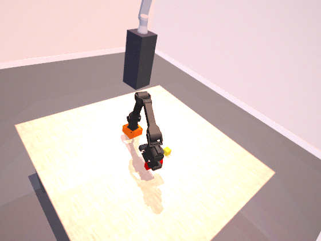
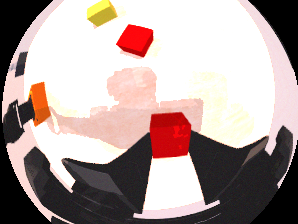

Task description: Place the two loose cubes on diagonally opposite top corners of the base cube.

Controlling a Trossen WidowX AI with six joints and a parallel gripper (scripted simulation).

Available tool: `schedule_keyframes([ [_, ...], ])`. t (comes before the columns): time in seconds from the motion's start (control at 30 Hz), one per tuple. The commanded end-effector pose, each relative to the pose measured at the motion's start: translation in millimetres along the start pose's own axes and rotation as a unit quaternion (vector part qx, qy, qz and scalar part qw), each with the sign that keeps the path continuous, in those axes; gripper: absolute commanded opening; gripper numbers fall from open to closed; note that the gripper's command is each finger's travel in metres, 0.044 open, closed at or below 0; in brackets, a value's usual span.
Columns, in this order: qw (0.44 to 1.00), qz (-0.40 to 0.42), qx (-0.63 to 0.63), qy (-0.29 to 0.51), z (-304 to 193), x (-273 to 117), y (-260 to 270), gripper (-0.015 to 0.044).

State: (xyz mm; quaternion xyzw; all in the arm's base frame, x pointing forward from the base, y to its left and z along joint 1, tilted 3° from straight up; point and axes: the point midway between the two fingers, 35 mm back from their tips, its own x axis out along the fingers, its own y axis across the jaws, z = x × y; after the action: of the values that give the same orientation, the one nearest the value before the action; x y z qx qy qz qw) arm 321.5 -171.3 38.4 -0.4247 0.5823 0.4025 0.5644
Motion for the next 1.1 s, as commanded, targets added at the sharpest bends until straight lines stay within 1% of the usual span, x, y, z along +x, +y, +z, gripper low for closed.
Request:
schedule_keyframes([
  [0.0,1.0,-0.007,0.0,0.0,0.1,-12.3,-2.3,0.0105],
  [1.07,1.0,0.005,-0.011,0.0,2.5,-66.7,5.8,0.0105],
])
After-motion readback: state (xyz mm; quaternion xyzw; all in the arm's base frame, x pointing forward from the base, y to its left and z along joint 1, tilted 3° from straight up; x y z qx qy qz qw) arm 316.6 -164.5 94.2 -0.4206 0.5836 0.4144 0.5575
